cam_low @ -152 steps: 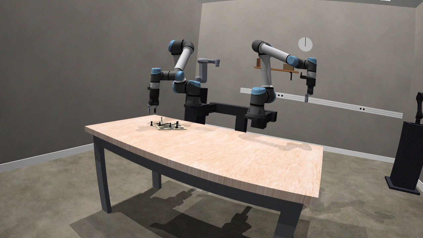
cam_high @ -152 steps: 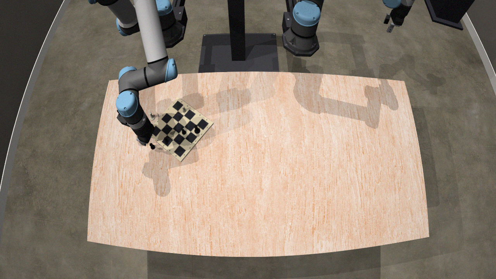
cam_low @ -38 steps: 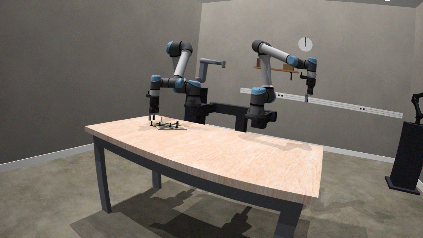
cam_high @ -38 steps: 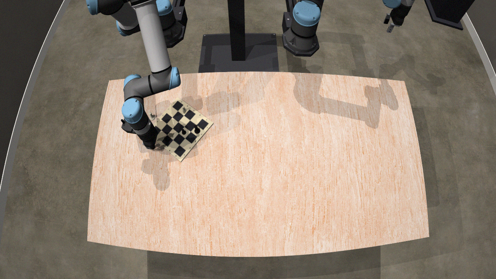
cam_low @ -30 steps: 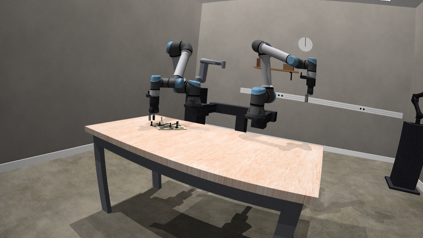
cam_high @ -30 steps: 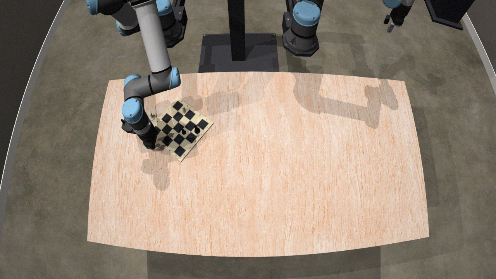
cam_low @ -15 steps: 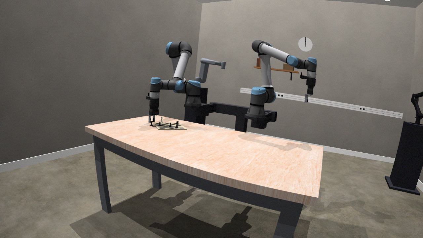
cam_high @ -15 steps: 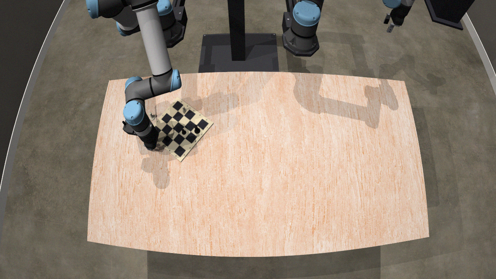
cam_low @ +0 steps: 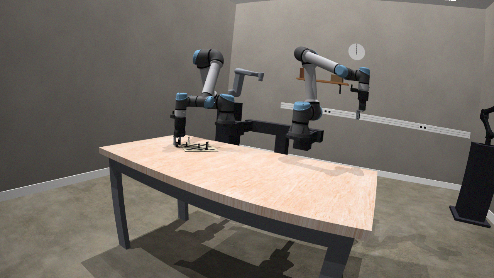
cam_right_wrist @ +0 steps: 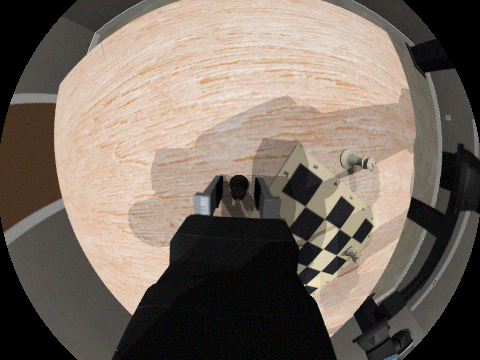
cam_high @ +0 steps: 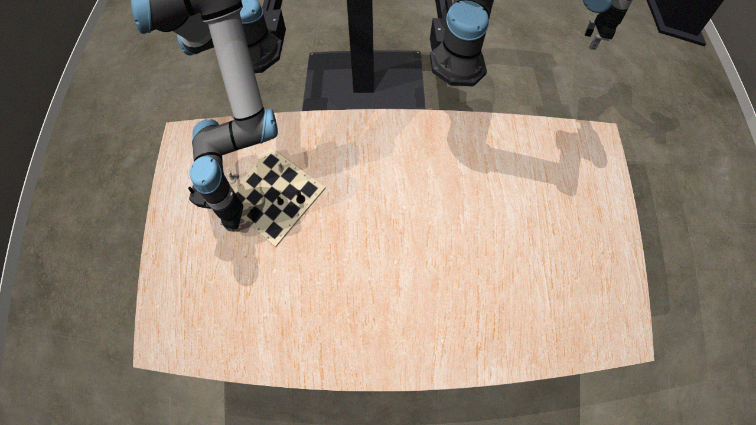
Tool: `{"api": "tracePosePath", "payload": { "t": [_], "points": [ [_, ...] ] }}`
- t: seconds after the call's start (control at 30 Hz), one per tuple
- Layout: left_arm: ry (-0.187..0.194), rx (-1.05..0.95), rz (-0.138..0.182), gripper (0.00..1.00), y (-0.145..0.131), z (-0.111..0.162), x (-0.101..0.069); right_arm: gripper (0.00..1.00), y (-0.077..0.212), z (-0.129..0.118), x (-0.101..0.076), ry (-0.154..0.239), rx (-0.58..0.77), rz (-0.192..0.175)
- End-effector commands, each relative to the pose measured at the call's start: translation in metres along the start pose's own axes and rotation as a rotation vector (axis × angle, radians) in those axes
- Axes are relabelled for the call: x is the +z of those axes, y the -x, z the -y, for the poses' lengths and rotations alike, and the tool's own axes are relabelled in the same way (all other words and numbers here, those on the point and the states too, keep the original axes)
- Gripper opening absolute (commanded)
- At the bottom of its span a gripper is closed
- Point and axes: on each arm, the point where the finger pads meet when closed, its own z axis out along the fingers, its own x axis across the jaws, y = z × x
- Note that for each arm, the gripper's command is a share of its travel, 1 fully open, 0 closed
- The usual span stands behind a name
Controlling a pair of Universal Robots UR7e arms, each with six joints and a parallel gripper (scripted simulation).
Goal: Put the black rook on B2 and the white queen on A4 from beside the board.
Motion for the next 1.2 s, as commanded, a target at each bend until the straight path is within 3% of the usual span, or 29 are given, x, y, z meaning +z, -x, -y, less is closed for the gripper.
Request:
{"api": "tracePosePath", "payload": {
  "t": [0.0,1.03,1.07,1.17],
  "points": [
    [0.001,0.0,0.0,1.0,0.0001,-0.0003,-0.0005,0.73,0.0006,-0.0002,-0.0001,0.001,0.0,0.002],
    [0.001,0.0,0.0,1.0,0.0001,-0.0003,-0.0005,0.73,0.0006,-0.0002,-0.0001,0.001,0.0,0.002],
    [0.001,0.0,0.0,1.0,0.0001,-0.0003,-0.0005,0.0,0.0006,-0.0002,-0.0001,0.001,0.0,0.002],
    [0.001,0.0,0.0,1.0,0.0001,-0.0003,-0.0005,0.0,0.0006,-0.0002,-0.0001,0.001,0.0,0.002]
  ]
}}
